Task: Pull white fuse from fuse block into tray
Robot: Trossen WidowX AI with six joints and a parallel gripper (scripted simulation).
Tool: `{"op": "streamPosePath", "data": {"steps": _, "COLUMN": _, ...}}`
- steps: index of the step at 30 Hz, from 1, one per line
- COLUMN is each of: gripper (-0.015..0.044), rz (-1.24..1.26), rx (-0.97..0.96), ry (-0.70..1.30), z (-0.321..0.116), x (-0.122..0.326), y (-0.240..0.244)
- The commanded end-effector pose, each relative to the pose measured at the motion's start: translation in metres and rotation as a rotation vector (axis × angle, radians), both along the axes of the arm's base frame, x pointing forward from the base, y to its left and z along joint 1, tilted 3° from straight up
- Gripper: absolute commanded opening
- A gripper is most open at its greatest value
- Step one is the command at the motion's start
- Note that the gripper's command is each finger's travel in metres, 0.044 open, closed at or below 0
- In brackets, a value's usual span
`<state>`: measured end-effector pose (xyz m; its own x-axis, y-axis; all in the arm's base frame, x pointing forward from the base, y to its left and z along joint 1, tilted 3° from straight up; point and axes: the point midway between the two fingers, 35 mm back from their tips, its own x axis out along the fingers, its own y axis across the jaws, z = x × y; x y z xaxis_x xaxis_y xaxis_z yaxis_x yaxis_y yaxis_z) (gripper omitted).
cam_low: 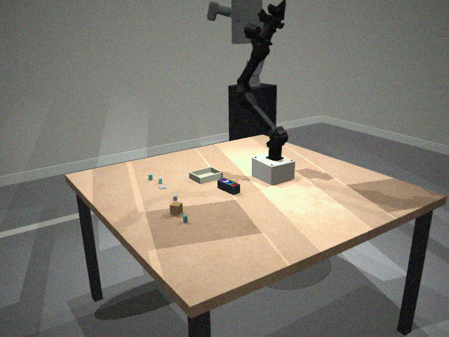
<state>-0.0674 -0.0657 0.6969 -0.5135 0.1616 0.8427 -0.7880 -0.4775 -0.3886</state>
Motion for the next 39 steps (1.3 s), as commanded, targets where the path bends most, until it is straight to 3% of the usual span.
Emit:
{"op": "streamPosePath", "data": {"steps": 1, "gripper": 0.0068, "rz": -0.121, "rx": -0.133, "ry": 0.017, "z": -0.004, "x": -0.002, "y": 0.064}}
{"op": "streamPosePath", "data": {"steps": 11, "gripper": 0.0068, "rz": -0.453, "rx": -0.45, "ry": 0.079, "z": -0.04, "x": 0.039, "y": 0.209}}
{"op": "streamPosePath", "data": {"steps": 22, "gripper": 0.0068, "rz": -0.806, "rx": -0.832, "ry": 0.223, "z": -0.125, "x": 0.155, "y": 0.32}}
{"op": "streamPosePath", "data": {"steps": 30, "gripper": 0.0068, "rz": -1.052, "rx": -1.099, "ry": 0.334, "z": -0.207, "x": 0.256, "y": 0.346}}
{"op": "streamPosePath", "data": {"steps": 39, "gripper": 0.0068, "rz": -1.252, "rx": -1.398, "ry": 0.514, "z": -0.306, "x": 0.356, "y": 0.319}}
